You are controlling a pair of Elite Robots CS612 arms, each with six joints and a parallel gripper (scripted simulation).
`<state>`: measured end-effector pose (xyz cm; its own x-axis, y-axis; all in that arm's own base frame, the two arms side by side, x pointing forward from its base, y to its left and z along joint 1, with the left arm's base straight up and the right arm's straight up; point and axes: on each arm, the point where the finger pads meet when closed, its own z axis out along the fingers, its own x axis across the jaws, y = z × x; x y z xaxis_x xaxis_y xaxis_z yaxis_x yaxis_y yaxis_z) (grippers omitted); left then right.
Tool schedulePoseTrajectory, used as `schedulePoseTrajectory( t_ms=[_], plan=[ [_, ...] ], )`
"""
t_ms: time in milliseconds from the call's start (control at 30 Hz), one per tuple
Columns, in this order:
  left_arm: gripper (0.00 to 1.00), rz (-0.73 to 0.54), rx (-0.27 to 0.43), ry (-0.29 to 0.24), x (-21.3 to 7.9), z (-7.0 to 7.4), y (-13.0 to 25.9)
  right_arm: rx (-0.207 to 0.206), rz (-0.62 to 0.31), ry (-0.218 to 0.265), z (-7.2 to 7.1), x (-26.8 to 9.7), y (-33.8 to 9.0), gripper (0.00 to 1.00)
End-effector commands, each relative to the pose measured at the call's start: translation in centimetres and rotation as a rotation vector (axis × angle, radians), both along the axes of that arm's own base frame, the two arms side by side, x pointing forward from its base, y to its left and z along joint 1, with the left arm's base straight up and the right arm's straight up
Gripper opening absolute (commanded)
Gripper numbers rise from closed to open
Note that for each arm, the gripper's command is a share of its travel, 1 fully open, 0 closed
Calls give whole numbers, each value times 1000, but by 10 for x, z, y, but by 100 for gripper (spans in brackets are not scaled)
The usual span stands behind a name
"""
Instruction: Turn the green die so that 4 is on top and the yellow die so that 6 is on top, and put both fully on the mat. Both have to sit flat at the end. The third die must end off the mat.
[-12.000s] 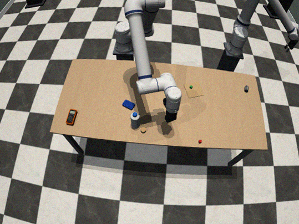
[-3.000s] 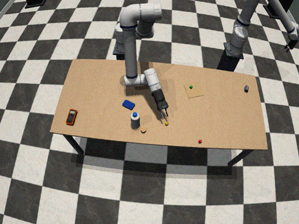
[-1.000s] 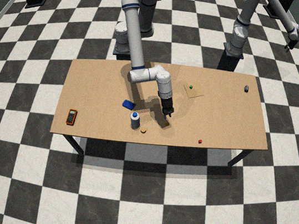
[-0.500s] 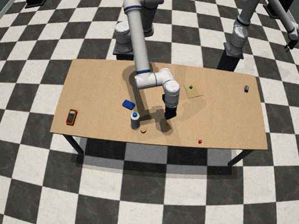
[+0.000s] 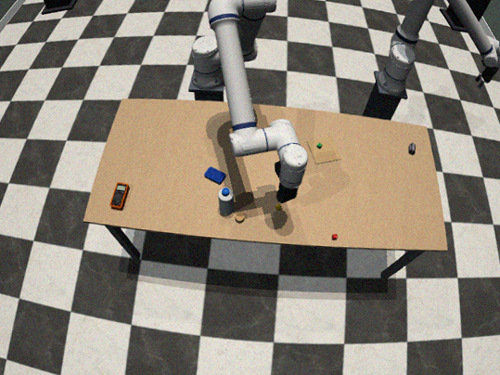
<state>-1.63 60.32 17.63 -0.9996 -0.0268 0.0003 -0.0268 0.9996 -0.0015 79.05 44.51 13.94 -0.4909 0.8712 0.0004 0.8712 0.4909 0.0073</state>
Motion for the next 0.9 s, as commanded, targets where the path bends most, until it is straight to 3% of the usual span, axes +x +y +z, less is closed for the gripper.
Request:
schedulePoseTrajectory(
  t_ms=[0, 67, 100, 567, 867],
  plan=[
    [100, 0, 1, 0, 0, 1, 1, -4, 0, 6, 2, 1, 0, 70],
    [100, 0, 1, 0, 0, 1, 1, -4, 0, 6, 2, 1, 0, 70],
    [100, 0, 1, 0, 0, 1, 1, -4, 0, 6, 2, 1, 0, 100],
    [100, 0, 1, 0, 0, 1, 1, -4, 4, 6, 2, 1, 0, 100],
    [100, 0, 1, 0, 0, 1, 1, -4, 61, 6, 0, 0, -1, 100]
  ],
)
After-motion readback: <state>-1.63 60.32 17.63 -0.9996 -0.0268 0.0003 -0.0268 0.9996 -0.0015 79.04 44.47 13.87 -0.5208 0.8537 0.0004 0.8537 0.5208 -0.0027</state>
